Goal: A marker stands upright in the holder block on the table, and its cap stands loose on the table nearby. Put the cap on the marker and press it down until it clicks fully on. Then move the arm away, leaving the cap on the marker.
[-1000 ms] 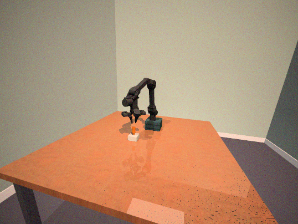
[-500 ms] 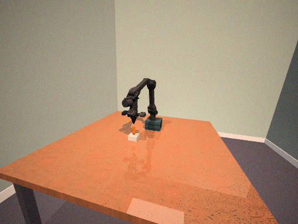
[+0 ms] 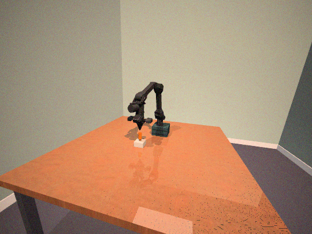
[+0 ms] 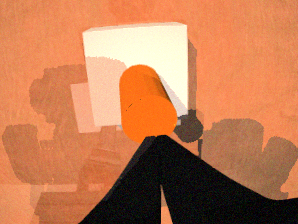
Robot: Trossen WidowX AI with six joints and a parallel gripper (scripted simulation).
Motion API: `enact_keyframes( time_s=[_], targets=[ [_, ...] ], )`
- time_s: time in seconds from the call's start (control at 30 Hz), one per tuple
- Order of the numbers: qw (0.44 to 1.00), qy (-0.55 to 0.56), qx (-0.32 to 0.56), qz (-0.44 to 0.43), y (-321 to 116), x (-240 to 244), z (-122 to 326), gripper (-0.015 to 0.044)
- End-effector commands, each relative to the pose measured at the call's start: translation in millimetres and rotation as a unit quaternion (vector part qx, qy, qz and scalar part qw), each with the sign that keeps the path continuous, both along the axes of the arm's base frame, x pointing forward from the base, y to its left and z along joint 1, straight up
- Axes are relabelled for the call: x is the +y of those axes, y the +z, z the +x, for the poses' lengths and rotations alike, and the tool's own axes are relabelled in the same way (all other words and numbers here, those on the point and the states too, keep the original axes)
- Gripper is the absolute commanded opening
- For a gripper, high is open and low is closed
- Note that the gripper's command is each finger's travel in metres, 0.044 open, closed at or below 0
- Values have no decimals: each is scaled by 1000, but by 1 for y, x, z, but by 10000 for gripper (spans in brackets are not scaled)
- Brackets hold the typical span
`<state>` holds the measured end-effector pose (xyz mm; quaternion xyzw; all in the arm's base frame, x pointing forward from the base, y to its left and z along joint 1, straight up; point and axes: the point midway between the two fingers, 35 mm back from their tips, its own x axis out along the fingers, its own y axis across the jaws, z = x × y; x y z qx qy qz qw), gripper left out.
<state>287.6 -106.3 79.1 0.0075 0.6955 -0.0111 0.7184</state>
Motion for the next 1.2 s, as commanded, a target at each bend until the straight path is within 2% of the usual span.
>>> enact_keyframes(
  time_s=[0.0, 0.67, 0.93, 1.0, 1.17],
  targets=[
    [1000, -3, 2, 2, -8, 0, -1, 0],
    [1000, -3, 2, 2, -34, 1, 0, 0],
    [1000, -1, -4, -1, -27, 0, 2, 0],
    [1000, -1, -4, -1, -18, -1, 3, 0],
    [1000, -1, -3, -1, 52, -1, 1, 0]
  ],
)
